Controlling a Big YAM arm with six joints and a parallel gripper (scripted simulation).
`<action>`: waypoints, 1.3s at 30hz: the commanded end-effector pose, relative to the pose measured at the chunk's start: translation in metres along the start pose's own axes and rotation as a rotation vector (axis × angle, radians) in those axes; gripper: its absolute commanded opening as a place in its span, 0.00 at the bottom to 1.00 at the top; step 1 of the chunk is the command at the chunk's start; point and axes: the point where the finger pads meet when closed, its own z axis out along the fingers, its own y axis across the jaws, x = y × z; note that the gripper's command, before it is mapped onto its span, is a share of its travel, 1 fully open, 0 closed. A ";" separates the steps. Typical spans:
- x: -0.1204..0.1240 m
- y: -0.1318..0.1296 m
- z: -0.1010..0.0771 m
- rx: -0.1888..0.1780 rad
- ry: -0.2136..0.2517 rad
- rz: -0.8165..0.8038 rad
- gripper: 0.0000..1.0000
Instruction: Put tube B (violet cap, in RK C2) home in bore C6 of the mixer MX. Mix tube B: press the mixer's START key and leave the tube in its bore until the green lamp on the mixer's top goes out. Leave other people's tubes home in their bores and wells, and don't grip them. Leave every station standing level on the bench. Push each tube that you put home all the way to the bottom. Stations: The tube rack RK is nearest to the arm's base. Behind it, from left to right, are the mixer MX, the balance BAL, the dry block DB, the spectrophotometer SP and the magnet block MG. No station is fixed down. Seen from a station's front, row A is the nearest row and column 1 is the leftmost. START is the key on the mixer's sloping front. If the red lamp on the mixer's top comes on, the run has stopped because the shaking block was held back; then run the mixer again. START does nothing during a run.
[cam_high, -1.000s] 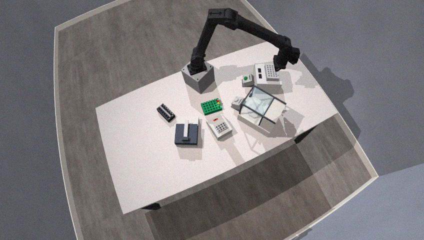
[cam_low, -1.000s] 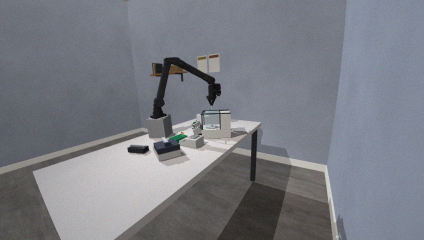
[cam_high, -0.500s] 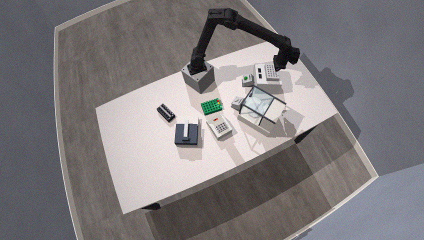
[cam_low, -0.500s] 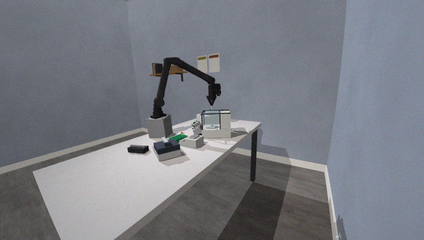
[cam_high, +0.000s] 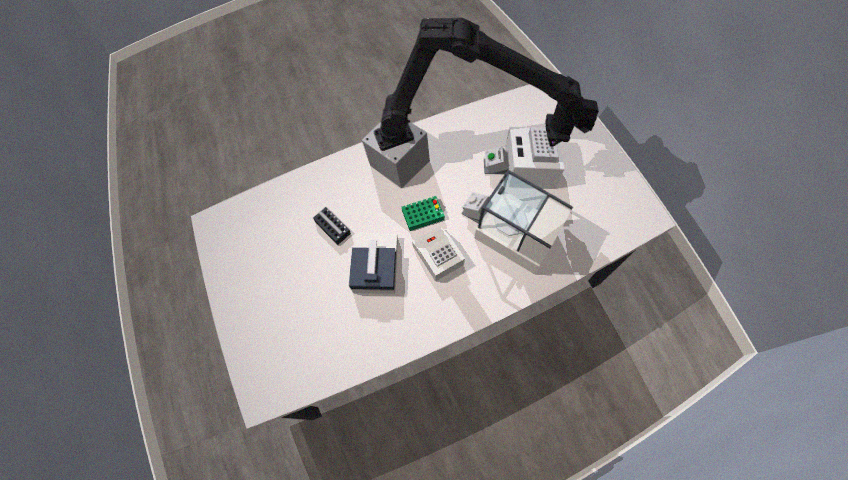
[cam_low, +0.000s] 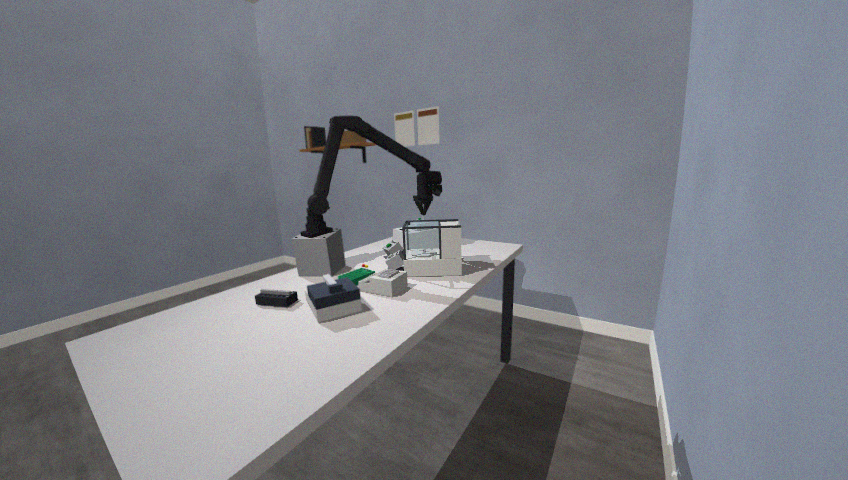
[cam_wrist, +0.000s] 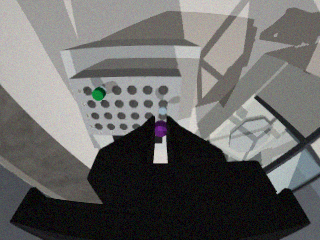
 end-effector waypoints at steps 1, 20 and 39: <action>-0.021 -0.008 -0.012 0.002 -0.055 0.019 0.09; -0.016 -0.003 -0.016 0.002 -0.050 0.005 0.09; -0.016 -0.003 -0.016 0.002 -0.049 0.005 0.09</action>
